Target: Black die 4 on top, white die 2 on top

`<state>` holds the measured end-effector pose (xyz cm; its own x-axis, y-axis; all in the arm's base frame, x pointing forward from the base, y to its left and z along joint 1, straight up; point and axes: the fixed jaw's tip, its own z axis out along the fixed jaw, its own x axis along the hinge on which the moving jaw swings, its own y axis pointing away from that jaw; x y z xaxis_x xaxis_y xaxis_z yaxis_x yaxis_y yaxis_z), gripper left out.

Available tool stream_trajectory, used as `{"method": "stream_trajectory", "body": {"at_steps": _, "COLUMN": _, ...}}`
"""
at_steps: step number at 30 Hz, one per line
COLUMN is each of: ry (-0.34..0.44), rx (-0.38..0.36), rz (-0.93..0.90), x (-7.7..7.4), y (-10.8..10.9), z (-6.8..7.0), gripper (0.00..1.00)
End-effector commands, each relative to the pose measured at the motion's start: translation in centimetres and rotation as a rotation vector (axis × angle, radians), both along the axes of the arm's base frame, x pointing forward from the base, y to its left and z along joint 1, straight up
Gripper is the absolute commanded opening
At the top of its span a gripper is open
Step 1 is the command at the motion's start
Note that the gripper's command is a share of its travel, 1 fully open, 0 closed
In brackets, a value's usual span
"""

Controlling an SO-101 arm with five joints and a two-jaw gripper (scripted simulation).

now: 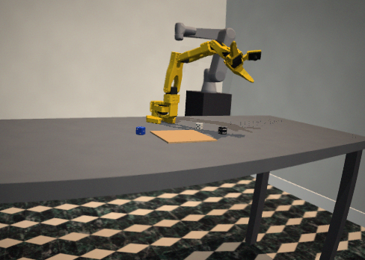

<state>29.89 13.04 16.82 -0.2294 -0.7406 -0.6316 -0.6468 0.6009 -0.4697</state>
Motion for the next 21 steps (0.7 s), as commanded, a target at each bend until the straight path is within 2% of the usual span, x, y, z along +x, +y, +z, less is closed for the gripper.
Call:
{"method": "stream_trajectory", "body": {"at_steps": 1, "ry": -0.019, "rx": 0.045, "rz": -0.024, "x": -0.4, "y": -0.1, "z": 0.7, "gripper": 0.93}}
{"method": "stream_trajectory", "body": {"at_steps": 5, "ry": 0.042, "rx": 0.077, "rz": -0.066, "x": -1.1, "y": -0.3, "z": -0.8, "gripper": 0.85}}
{"method": "stream_trajectory", "body": {"at_steps": 7, "ry": 0.042, "rx": 0.077, "rz": -0.066, "x": -1.1, "y": -0.3, "z": -0.8, "gripper": 0.85}}
{"method": "stream_trajectory", "body": {"at_steps": 8, "ry": 0.060, "rx": 0.087, "rz": -0.079, "x": -1.4, "y": -0.4, "z": -1.3, "gripper": 0.82}}
{"method": "stream_trajectory", "body": {"at_steps": 13, "ry": 0.163, "rx": 0.137, "rz": -0.157, "x": -3.1, "y": -1.0, "z": -4.1, "gripper": 0.69}}
{"method": "stream_trajectory", "body": {"at_steps": 21, "ry": 0.325, "rx": 0.208, "rz": -0.301, "x": -6.7, "y": -2.3, "z": -8.8, "gripper": 0.46}}
